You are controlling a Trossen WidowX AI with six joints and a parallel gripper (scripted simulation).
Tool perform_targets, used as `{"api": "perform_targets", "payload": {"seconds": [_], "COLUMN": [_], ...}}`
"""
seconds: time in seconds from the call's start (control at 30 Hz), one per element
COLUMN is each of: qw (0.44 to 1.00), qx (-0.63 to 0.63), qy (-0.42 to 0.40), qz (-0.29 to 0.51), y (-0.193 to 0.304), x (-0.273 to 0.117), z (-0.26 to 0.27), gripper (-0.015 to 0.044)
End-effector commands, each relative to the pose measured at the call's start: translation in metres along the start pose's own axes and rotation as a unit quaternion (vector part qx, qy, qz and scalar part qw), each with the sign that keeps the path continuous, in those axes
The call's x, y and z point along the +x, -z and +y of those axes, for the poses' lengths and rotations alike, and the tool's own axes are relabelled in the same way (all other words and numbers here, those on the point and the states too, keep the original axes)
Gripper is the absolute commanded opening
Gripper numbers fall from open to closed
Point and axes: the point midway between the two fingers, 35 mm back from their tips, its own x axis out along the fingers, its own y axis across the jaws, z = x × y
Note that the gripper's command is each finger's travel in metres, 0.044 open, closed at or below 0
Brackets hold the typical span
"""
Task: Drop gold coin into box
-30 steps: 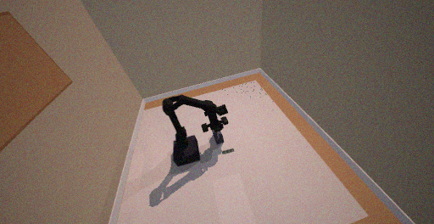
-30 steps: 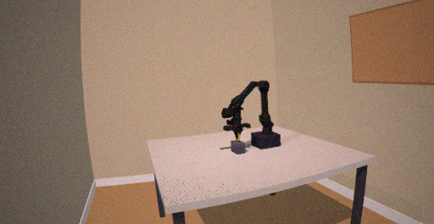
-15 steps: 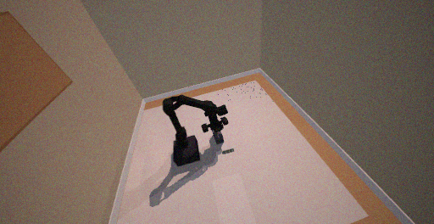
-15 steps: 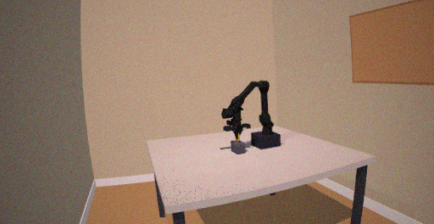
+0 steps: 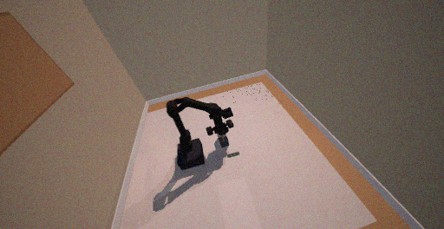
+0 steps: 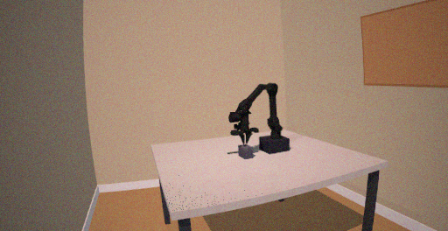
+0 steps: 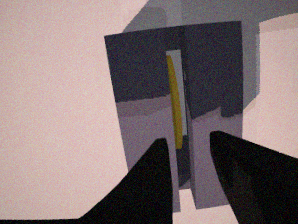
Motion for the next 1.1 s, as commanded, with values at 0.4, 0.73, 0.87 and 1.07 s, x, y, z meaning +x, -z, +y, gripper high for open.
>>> {"api": "perform_targets", "payload": {"seconds": [0.4, 0.73, 0.87, 1.07], "qw": [1.000, 1.000, 1.000, 1.000], "qx": [0.000, 0.001, 0.001, 0.001], "qy": [0.000, 0.005, 0.007, 0.007], "qz": [0.000, 0.000, 0.000, 0.000], "y": [0.000, 0.000, 0.000, 0.000], "x": [-0.011, -0.053, -0.063, -0.063], "z": [0.000, -0.003, -0.005, -0.005], "gripper": [0.0266, 0.0440, 0.0440, 0.0440]}}
